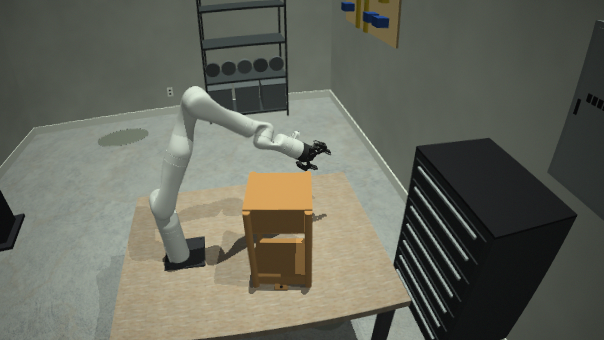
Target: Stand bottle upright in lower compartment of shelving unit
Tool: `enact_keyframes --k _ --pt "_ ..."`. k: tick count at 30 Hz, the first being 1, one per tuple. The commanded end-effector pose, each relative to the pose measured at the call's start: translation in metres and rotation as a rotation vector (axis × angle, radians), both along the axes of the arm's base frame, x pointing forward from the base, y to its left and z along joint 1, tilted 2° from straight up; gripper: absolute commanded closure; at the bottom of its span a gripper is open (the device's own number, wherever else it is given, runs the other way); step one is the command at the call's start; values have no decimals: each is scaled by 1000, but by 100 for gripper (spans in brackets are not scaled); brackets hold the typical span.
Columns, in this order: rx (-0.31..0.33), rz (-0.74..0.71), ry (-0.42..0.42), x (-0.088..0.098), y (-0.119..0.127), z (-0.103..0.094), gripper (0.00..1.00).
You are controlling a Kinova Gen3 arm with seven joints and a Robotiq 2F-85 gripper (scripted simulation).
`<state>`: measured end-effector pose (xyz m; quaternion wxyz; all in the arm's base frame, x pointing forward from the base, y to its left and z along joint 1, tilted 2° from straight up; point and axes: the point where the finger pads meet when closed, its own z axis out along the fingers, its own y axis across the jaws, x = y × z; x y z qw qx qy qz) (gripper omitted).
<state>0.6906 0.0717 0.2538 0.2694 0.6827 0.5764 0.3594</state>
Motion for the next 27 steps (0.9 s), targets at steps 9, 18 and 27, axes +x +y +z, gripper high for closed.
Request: enact_keyframes --k 9,18,27 --pt "0 0 -2 0 0 1 0" --pt "0 0 -2 0 0 1 0" --pt "1 2 1 3 0 5 0"
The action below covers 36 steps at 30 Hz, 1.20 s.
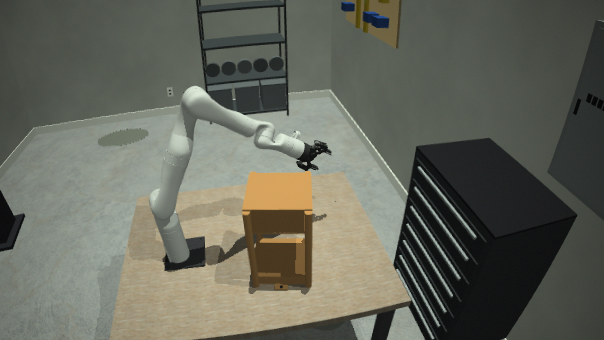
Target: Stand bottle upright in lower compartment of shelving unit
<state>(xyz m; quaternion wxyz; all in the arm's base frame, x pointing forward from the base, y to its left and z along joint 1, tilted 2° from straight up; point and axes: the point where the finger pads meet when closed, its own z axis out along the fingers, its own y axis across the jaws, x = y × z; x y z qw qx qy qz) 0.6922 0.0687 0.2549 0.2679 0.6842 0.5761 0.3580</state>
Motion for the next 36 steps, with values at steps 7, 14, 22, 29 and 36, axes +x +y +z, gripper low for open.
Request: enact_keyframes --k 7,14,22,29,36 --pt "-1 7 0 6 2 13 0" --pt "-1 8 2 8 1 19 0" --pt "-1 8 2 8 1 19 0" --pt "-1 8 2 9 1 23 0" --pt "-1 8 2 9 1 23 0"
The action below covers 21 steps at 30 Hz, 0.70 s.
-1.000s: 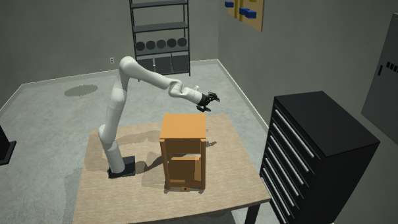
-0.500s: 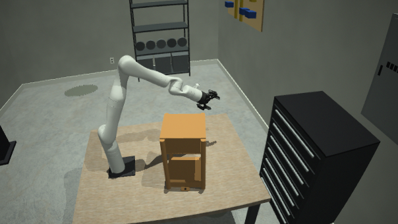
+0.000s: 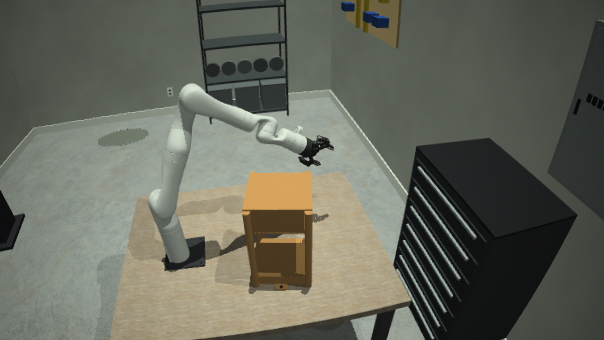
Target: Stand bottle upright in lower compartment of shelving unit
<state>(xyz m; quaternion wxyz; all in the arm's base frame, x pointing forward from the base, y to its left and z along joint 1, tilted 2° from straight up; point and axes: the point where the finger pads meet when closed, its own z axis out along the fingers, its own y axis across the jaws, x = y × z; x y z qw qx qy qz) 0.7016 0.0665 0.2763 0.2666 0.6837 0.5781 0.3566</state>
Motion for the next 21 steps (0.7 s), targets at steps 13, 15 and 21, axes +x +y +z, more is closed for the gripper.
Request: enact_keyframes --k 13,15,21 --pt "0 5 -1 1 3 5 0" --pt "0 5 -1 1 3 5 0" --pt "0 6 -1 2 3 10 0"
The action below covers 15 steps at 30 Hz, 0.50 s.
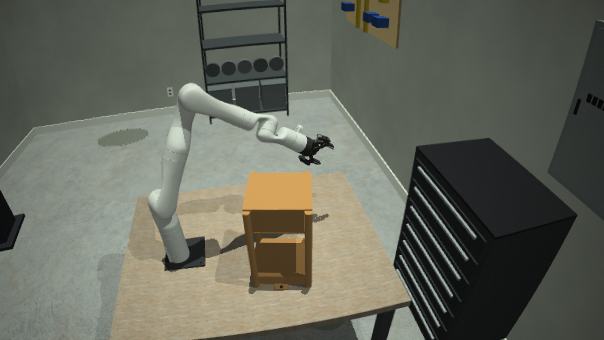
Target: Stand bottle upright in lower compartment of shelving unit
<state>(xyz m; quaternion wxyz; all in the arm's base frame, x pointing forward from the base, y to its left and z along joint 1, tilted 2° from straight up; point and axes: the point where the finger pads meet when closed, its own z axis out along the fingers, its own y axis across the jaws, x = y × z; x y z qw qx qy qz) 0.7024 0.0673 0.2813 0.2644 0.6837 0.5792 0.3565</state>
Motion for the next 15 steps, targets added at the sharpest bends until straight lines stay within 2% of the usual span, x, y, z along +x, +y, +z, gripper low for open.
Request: enact_keyframes --k 1,15 --pt "-3 3 -4 1 2 5 0" --pt "-3 3 -4 2 2 10 0"
